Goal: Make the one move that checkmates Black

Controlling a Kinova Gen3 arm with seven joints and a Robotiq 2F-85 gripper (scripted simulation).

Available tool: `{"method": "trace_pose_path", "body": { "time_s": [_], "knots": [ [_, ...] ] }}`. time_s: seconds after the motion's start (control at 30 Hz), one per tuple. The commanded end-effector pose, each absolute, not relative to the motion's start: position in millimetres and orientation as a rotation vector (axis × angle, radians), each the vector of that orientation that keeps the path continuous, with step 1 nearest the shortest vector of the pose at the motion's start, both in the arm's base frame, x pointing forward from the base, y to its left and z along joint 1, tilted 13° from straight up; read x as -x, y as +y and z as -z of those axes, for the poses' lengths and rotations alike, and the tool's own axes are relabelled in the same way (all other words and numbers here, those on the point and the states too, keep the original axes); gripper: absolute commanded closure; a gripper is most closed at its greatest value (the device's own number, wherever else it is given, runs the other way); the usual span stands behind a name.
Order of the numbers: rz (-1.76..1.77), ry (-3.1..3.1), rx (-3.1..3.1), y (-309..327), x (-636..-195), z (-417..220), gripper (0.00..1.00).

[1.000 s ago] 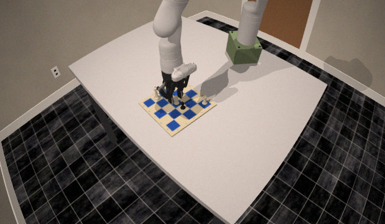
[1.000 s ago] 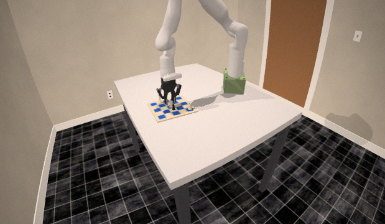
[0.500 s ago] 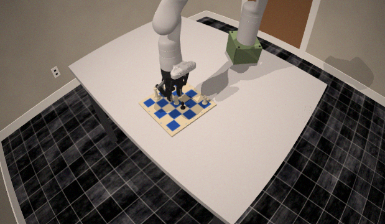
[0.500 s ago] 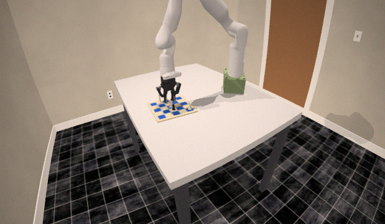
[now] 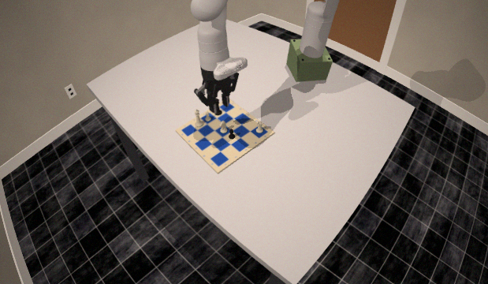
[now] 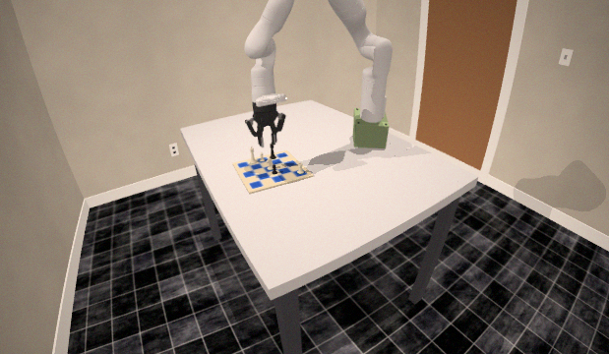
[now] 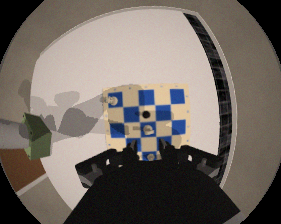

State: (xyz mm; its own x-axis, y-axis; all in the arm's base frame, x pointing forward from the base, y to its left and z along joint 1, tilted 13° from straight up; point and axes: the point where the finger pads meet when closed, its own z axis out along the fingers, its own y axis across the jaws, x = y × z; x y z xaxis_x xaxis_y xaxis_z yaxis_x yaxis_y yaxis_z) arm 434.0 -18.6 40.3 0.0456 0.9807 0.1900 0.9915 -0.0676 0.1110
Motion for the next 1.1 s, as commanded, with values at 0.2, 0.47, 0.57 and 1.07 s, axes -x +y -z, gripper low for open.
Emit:
{"method": "trace_pose_path", "body": {
  "time_s": [0.2, 0.47, 0.57, 1.07],
  "knots": [
    [0.357, -2.126, 2.226, -16.1, -437.1, -66.0, 0.61],
    [0.348, -2.123, 2.224, -16.3, -435.1, -63.6, 0.00],
    [0.348, -2.123, 2.224, -16.3, -435.1, -63.6, 0.00],
    [0.352, -2.125, 2.225, -16.5, -435.7, -66.1, 0.00]
  ]
}}
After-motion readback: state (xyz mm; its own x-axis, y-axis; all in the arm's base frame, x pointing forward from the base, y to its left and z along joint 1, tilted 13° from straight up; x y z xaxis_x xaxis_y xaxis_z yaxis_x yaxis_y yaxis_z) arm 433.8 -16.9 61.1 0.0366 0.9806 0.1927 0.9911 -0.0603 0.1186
